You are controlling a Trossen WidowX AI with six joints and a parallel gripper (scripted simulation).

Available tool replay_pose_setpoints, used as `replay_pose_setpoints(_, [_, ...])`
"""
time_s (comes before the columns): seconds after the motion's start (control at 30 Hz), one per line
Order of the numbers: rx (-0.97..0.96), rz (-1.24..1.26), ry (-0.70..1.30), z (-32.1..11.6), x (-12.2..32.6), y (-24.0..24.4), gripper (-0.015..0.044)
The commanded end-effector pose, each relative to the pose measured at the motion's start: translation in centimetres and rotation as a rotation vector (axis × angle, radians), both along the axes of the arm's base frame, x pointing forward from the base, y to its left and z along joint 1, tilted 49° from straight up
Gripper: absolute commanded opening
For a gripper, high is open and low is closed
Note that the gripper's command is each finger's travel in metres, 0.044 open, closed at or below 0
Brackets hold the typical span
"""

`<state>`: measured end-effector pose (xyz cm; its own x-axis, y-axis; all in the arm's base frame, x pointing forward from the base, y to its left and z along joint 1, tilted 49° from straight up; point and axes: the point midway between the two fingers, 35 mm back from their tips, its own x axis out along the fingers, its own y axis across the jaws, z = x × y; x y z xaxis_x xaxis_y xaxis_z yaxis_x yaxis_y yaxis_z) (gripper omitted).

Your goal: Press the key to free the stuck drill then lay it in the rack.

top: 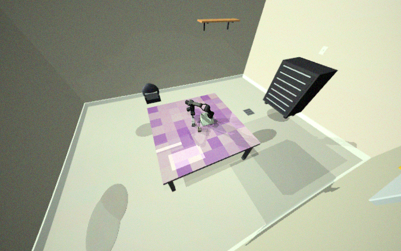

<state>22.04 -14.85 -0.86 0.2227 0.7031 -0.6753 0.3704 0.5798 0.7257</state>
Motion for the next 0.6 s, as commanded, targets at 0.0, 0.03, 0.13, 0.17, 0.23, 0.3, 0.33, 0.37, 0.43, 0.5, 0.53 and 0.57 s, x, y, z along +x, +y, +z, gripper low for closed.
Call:
replay_pose_setpoints(0.0, [0.007,0.006,0.007,-0.40,0.10,0.45,0.0000])
replay_pose_setpoints(0.03, [0.007,0.006,0.006,-0.43,0.12,0.47,0.0000])
replay_pose_setpoints(0.13, [0.007,0.006,0.006,-0.50,0.16,0.53,0.0000])
replay_pose_setpoints(0.17, [0.007,0.006,0.006,-0.52,0.16,0.56,0.0000])
replay_pose_setpoints(0.23, [0.007,0.006,0.006,-0.57,0.17,0.61,0.0000])
replay_pose_setpoints(0.3, [0.007,0.006,0.006,-0.60,0.16,0.66,0.0000])
replay_pose_setpoints(0.33, [0.007,0.006,0.006,-0.62,0.15,0.69,0.0000])
replay_pose_setpoints(0.37, [0.007,0.006,0.006,-0.63,0.13,0.73,0.0000])
replay_pose_setpoints(0.43, [0.007,0.006,0.006,-0.65,0.10,0.79,0.0000])
replay_pose_setpoints(0.5, [0.007,0.006,0.006,-0.68,0.07,0.85,0.0000])
replay_pose_setpoints(0.53, [0.007,0.006,0.006,-0.70,0.05,0.89,0.0000])
replay_pose_setpoints(0.57, [0.007,0.006,0.006,-0.71,0.03,0.93,0.0000])
